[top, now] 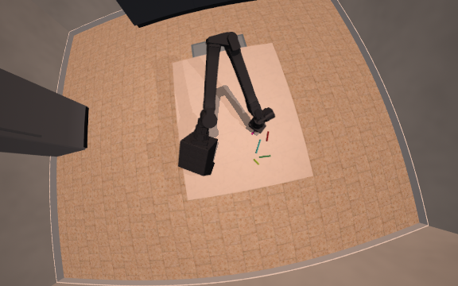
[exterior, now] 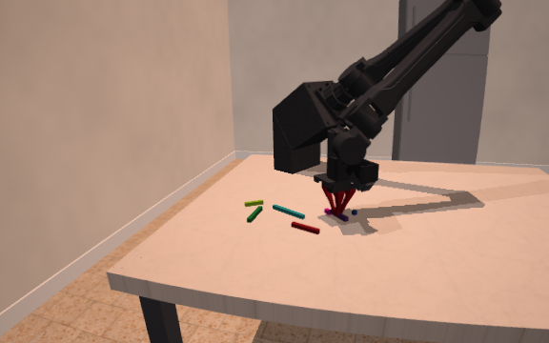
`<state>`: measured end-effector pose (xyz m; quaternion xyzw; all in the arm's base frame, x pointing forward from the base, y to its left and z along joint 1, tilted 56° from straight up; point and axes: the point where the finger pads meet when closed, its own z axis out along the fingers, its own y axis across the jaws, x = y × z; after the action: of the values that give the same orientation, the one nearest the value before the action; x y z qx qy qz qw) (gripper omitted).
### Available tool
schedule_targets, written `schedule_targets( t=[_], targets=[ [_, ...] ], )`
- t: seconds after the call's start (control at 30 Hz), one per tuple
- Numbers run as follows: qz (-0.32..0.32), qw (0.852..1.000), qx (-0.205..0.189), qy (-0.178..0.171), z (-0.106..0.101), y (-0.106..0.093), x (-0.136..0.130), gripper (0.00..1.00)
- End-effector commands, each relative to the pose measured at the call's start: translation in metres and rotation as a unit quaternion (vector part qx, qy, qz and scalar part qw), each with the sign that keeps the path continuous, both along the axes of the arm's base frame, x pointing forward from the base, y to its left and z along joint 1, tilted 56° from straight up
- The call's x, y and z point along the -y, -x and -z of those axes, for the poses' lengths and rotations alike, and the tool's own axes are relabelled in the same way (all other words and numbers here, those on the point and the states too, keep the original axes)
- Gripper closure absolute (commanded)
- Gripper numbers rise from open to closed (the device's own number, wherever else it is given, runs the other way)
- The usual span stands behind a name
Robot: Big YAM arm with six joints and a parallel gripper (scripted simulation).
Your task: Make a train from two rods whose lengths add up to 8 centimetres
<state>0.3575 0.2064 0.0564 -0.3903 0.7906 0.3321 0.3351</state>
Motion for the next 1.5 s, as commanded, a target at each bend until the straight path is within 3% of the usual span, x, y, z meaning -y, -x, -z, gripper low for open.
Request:
schedule_targets(
  t=[0.0, 1.43, 1.47],
  targets=[
    [-0.005, 1.0, -0.004, -0.001, 0.0044, 0.0, -0.0081, 0.96],
    [-0.006, 1.0, -0.005, 0.0, 0.0068, 0.0001, -0.0106, 0.96],
    [-0.006, 1.0, -0.005, 0.0, 0.0068, 0.0001, -0.0106, 0.92]
  ],
)
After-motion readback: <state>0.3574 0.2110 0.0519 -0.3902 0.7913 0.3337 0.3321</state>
